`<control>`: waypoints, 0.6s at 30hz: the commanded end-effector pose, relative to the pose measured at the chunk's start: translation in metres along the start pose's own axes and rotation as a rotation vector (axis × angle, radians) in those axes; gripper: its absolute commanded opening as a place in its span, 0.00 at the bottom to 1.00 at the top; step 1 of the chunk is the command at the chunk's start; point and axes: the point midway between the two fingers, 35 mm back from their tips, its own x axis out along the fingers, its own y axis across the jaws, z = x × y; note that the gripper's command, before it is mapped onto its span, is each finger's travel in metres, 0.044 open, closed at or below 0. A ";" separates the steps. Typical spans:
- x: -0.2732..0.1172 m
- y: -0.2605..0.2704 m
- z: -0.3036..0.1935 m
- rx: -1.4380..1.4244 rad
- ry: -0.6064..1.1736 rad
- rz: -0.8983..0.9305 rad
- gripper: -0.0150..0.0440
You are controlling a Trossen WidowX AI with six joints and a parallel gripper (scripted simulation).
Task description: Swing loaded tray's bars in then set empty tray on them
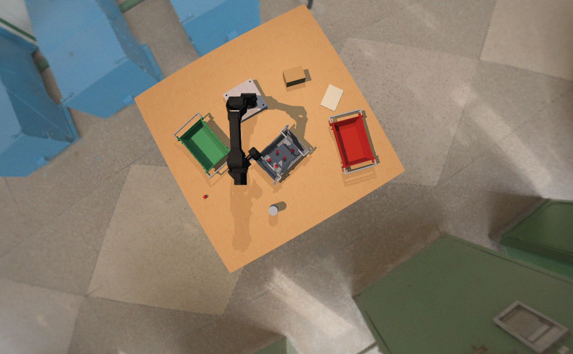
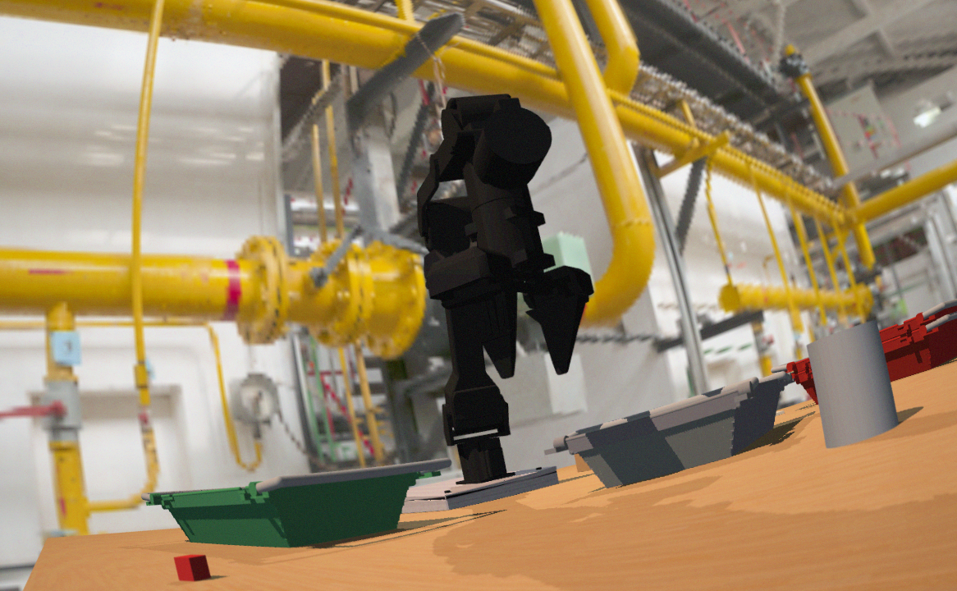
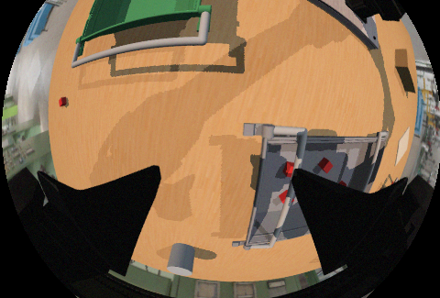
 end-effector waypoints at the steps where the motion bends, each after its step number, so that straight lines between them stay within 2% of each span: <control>1: 0.000 0.029 0.058 0.010 0.009 0.012 1.00; 7: 0.012 0.049 0.159 0.019 -0.002 0.014 1.00; 13: 0.026 0.036 0.254 0.029 -0.010 0.017 1.00; 15: 0.029 0.029 0.272 0.031 -0.012 0.017 1.00; 18: 0.030 0.028 0.274 0.031 -0.012 0.017 1.00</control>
